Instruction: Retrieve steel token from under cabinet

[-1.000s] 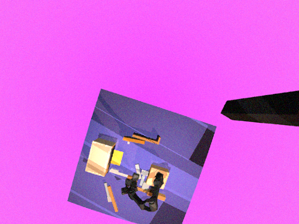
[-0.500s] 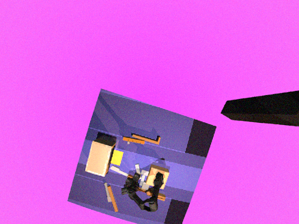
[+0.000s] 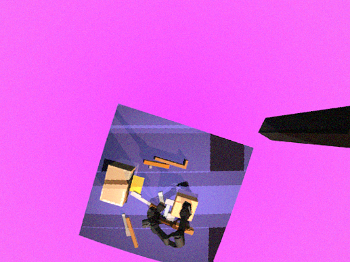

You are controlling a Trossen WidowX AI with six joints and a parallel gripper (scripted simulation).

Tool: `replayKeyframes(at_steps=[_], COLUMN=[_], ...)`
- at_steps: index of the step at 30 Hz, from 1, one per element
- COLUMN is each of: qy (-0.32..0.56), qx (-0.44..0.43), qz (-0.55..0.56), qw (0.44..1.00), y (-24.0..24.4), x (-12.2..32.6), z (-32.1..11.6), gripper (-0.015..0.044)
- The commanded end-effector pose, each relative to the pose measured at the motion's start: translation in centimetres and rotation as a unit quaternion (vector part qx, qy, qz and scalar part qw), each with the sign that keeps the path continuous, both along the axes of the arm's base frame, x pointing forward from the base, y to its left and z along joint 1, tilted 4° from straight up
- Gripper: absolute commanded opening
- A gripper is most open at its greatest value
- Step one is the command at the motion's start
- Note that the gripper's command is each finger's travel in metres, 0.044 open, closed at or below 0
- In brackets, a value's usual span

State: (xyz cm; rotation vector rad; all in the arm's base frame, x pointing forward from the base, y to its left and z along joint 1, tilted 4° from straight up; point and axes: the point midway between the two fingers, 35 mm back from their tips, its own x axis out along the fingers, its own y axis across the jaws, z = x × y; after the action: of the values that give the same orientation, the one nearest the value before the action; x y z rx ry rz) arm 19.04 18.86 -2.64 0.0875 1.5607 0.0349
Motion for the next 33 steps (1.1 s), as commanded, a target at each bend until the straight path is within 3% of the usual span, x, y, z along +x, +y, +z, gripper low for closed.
replayKeyframes(at_steps=[1,20,27,31,33], qy=[0.001,0.001,0.002,0.002,0.002], qx=[-0.001,-0.001,-0.002,-0.002,-0.001], qz=[-0.018,-0.033,-0.034,-0.034,-0.034], qw=[1.000,0.999,0.999,0.999,0.999], y=[0.0,-0.2,-0.3,-0.3,-0.3], x=[0.0,2.0,1.6,1.6,1.6], z=[0.0,0.1,0.0,0.0,0.0], gripper=[0.0000,0.0000,0.0184,0.0200,0.0253])
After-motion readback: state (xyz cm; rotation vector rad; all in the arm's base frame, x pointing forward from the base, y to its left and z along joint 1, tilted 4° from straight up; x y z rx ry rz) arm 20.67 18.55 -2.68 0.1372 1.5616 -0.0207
